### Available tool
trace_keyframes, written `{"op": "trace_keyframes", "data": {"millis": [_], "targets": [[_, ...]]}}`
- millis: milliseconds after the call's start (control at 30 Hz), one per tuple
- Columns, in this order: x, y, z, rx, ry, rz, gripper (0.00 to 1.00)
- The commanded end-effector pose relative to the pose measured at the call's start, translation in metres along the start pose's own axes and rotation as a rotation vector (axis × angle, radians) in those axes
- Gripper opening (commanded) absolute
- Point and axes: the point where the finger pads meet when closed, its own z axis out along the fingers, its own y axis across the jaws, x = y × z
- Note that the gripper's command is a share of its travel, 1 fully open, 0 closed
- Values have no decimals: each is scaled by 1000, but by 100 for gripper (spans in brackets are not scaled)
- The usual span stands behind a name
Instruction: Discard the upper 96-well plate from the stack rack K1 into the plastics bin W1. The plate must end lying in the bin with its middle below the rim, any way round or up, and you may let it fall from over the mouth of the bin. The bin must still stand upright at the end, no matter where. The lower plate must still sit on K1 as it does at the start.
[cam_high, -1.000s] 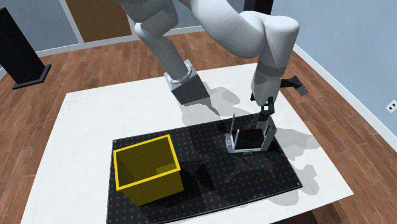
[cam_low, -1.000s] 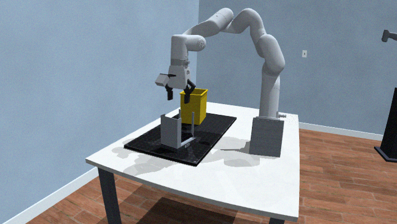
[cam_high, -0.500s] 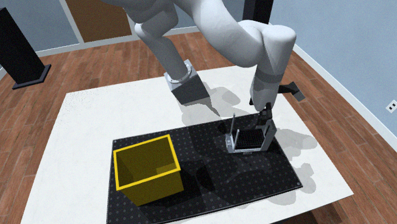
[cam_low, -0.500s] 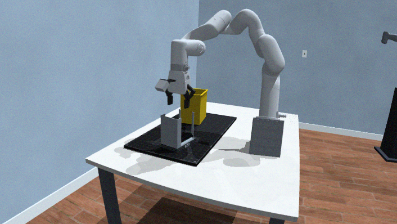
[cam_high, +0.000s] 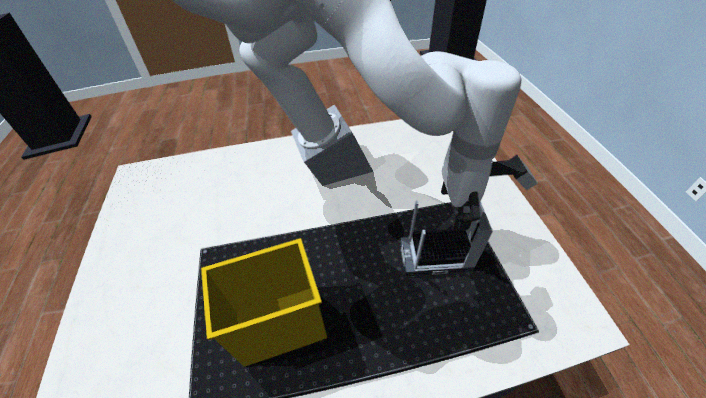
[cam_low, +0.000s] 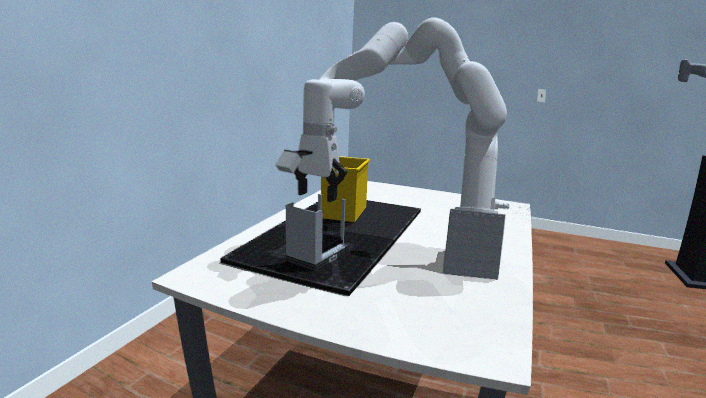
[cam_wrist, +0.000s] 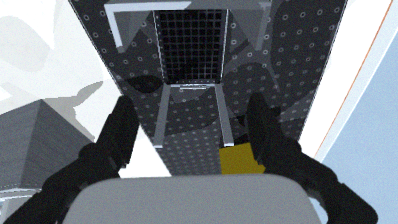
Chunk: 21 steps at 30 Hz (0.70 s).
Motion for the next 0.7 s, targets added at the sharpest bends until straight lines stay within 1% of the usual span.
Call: {"op": "trace_keyframes", "data": {"millis": [0, 400, 467, 667], "targets": [[2, 1, 4, -4, 4, 0, 100], [2, 1, 24, -4, 4, 0, 100], [2, 1, 24, -4, 4, 0, 100], [2, 1, 34, -4, 4, 0, 100]]}}
